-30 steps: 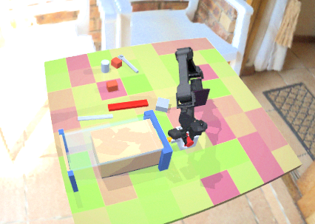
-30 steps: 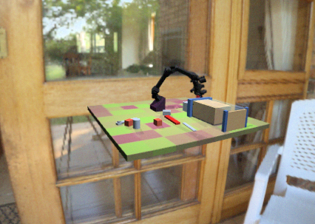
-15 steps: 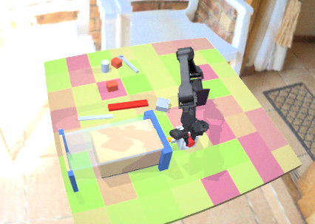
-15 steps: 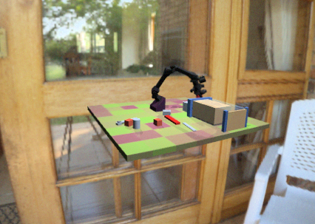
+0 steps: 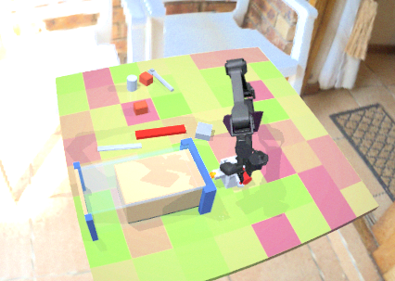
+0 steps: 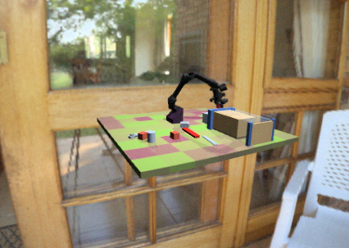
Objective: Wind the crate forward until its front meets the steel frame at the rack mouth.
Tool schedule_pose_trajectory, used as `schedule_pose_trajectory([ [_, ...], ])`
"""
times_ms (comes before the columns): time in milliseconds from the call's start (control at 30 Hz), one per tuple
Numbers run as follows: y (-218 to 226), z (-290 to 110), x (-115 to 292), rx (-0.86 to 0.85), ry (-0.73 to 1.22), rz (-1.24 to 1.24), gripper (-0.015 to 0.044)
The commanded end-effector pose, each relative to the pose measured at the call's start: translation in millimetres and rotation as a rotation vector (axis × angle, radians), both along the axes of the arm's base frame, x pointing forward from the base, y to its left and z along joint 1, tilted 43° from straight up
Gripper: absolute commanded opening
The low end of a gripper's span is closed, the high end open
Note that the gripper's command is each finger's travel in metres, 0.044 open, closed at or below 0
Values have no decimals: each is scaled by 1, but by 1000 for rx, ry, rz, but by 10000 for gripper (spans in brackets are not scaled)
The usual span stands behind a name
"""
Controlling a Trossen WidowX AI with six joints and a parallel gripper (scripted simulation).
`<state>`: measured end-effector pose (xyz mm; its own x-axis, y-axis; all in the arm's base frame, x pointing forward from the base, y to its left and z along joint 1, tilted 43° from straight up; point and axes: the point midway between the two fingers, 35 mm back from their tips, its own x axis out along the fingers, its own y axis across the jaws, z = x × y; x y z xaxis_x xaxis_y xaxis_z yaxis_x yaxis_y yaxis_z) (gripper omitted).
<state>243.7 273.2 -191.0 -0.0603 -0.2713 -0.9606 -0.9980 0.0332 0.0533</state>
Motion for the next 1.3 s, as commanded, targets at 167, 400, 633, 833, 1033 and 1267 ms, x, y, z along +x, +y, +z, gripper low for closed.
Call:
schedule_pose_trajectory([
  [167,4,-1,-31,-1,42,6,0],
  [400,4,0,-42,-1,43,6,0],
  [633,4,2,-52,-1,44,6,0],
  [833,3,4,-61,-1,45,6,0],
  [1033,1,6,-70,-1,45,6,0],
  [1267,6,3,-57,19,11,5,53],
])
